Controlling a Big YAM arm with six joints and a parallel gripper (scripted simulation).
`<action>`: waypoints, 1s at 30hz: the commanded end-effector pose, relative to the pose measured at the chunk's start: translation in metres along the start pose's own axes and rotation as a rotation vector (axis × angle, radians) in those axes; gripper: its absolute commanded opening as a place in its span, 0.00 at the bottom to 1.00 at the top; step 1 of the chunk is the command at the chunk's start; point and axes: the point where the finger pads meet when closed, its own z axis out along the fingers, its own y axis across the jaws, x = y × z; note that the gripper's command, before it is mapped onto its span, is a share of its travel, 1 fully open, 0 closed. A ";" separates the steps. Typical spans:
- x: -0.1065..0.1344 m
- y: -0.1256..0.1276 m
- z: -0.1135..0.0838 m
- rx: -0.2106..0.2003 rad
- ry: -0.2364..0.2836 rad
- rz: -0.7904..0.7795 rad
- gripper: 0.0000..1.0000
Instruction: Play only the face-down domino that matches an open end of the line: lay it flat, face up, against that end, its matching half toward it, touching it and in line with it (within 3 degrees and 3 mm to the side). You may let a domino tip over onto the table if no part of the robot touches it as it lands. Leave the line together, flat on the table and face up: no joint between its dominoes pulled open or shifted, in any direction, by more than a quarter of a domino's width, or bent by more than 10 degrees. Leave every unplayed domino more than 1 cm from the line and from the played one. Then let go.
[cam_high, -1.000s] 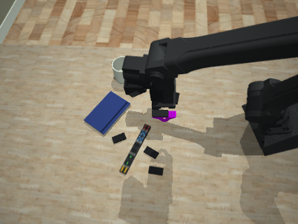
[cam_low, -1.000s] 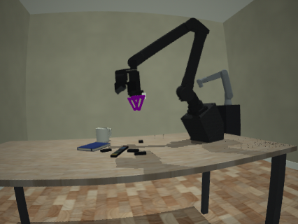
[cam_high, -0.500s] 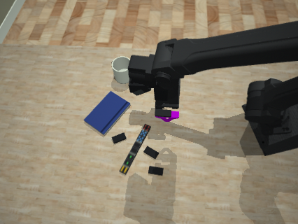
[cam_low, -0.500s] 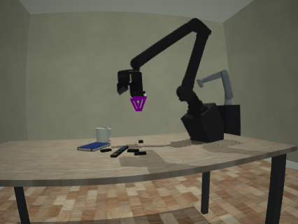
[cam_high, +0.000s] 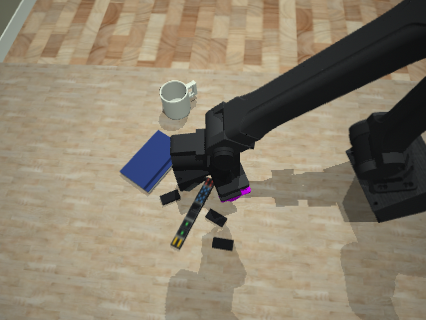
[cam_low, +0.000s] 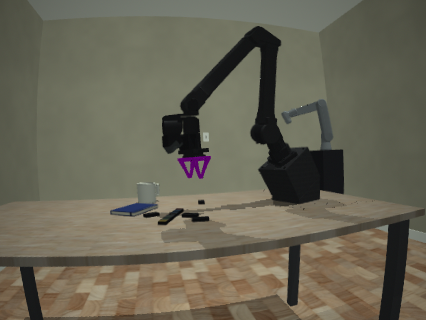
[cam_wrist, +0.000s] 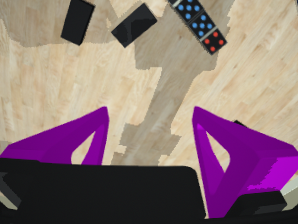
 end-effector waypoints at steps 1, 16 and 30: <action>-0.015 -0.009 -0.009 0.025 -0.044 -0.050 0.69; -0.057 0.015 0.032 0.037 -0.064 -0.525 0.69; -0.065 0.016 0.031 0.040 -0.086 -0.720 0.69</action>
